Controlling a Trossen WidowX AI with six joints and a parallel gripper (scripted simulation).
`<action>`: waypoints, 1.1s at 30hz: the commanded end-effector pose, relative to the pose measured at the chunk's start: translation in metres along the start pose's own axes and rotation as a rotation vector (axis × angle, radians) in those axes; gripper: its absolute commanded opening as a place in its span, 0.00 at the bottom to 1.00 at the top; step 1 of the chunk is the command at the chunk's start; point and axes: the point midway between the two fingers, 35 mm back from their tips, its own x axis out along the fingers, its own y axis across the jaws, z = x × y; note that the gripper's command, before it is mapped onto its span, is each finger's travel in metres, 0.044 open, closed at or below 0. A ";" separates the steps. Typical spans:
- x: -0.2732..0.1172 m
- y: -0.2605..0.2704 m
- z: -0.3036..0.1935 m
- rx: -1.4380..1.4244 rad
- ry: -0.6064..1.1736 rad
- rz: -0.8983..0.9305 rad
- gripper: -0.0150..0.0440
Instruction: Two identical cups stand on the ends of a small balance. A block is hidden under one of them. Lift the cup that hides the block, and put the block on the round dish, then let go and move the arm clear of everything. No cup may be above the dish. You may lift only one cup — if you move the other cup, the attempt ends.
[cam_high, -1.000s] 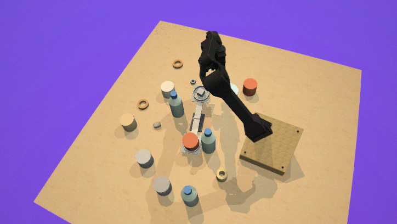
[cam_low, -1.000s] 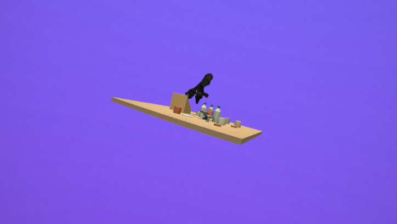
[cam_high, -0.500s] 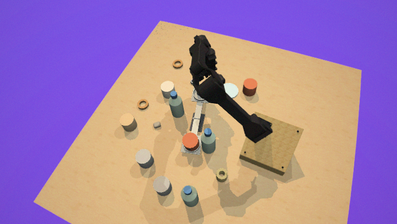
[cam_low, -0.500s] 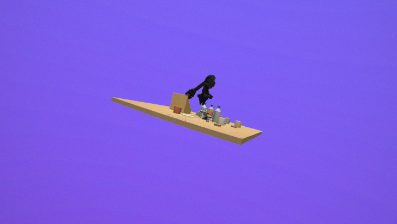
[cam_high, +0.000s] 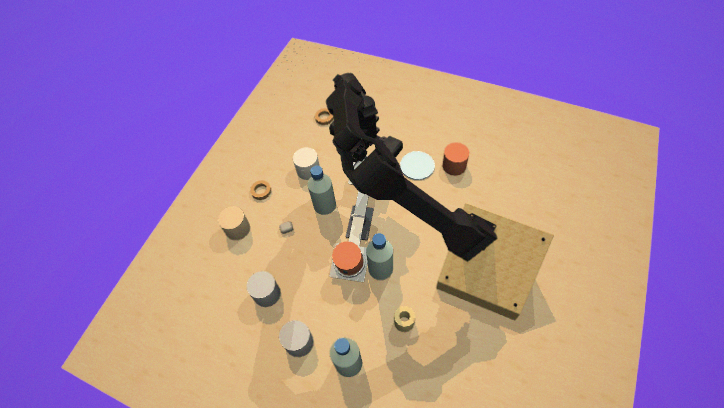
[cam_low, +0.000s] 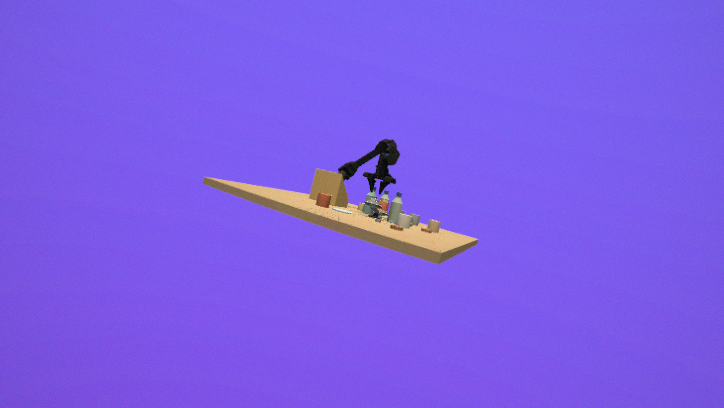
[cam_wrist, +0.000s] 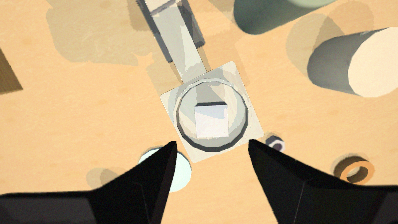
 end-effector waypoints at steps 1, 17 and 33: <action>-0.001 -0.003 0.004 -0.039 -0.006 -0.003 0.69; 0.023 -0.003 0.004 -0.039 -0.006 -0.003 0.69; 0.049 -0.003 0.005 -0.039 -0.008 -0.003 0.69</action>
